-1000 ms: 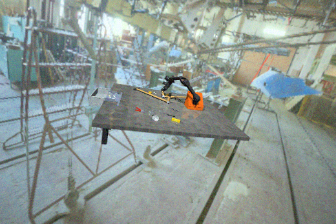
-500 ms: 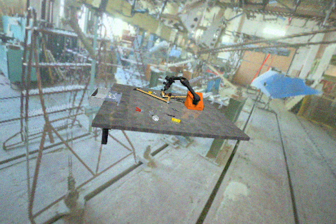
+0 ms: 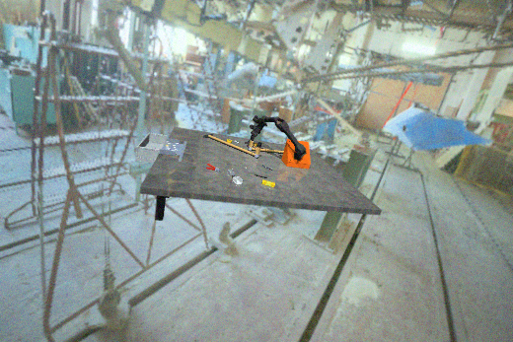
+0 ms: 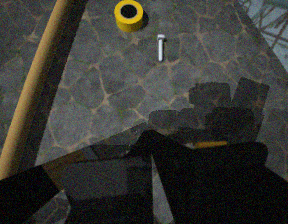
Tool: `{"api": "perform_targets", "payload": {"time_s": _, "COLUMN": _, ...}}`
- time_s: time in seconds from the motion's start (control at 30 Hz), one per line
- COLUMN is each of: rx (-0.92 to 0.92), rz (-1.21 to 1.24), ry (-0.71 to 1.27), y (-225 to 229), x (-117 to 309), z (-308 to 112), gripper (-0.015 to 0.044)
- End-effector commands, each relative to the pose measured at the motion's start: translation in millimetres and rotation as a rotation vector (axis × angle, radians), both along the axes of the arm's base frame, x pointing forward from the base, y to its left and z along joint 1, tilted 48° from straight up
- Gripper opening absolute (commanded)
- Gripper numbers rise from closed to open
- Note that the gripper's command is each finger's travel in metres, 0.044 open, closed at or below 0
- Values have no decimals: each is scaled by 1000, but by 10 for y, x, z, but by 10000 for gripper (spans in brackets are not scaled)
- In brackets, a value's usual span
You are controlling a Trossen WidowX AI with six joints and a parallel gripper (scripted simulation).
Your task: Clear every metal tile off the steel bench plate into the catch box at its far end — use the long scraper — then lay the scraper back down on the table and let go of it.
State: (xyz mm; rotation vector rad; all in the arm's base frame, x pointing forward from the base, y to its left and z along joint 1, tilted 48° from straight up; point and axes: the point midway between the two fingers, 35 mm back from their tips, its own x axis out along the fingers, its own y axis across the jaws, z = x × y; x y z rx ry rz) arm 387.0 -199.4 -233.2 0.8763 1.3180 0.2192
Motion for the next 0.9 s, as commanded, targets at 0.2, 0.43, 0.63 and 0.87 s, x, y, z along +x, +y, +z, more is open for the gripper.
{"api": "perform_targets", "payload": {"time_s": 0.2, "rx": -2, "rz": 2, "ry": -5, "y": -183, "x": 55, "z": 183, "gripper": 0}}
{"api": "perform_targets", "payload": {"time_s": 0.43, "rx": -2, "rz": 2, "ry": -5, "y": -325, "x": 69, "z": 327, "gripper": 0}}
{"api": "perform_targets", "payload": {"time_s": 0.63, "rx": -2, "rz": 2, "ry": -4, "y": -411, "x": 71, "z": 422, "gripper": 0}}
{"api": "perform_targets", "payload": {"time_s": 0.87, "rx": -9, "rz": -11, "ry": 16, "y": -226, "x": 318, "z": 538, "gripper": 0}}
